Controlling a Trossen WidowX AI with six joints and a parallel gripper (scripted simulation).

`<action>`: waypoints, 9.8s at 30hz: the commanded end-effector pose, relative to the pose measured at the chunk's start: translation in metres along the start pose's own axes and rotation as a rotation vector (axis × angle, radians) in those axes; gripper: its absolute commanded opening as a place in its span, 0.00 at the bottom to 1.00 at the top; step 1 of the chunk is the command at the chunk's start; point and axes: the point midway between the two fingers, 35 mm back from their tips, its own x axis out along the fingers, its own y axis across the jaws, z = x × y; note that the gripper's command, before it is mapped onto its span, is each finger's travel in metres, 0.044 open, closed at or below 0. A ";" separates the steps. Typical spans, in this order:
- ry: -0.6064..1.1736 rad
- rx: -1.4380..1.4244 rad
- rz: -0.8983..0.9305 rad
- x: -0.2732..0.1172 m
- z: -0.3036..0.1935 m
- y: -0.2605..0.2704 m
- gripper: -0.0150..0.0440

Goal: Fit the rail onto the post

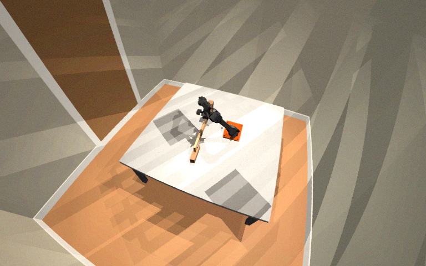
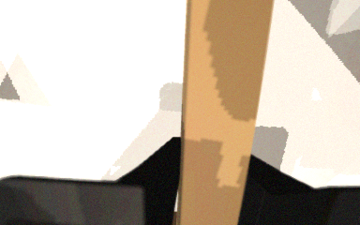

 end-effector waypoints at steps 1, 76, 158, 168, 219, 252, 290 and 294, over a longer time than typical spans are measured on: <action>0.008 0.002 -0.008 -0.004 0.000 0.000 0.25; 0.008 0.002 -0.008 -0.006 0.000 0.000 0.25; 0.009 0.002 -0.008 -0.006 -0.015 0.001 0.25; 0.009 0.002 -0.009 -0.006 -0.017 0.000 0.25; 0.010 0.001 -0.009 -0.006 -0.031 0.000 0.25; 0.010 0.001 -0.009 -0.006 -0.040 0.000 0.25; -0.001 0.004 0.004 -0.002 -0.045 0.002 0.39; -0.001 0.004 0.004 -0.002 -0.045 0.002 0.57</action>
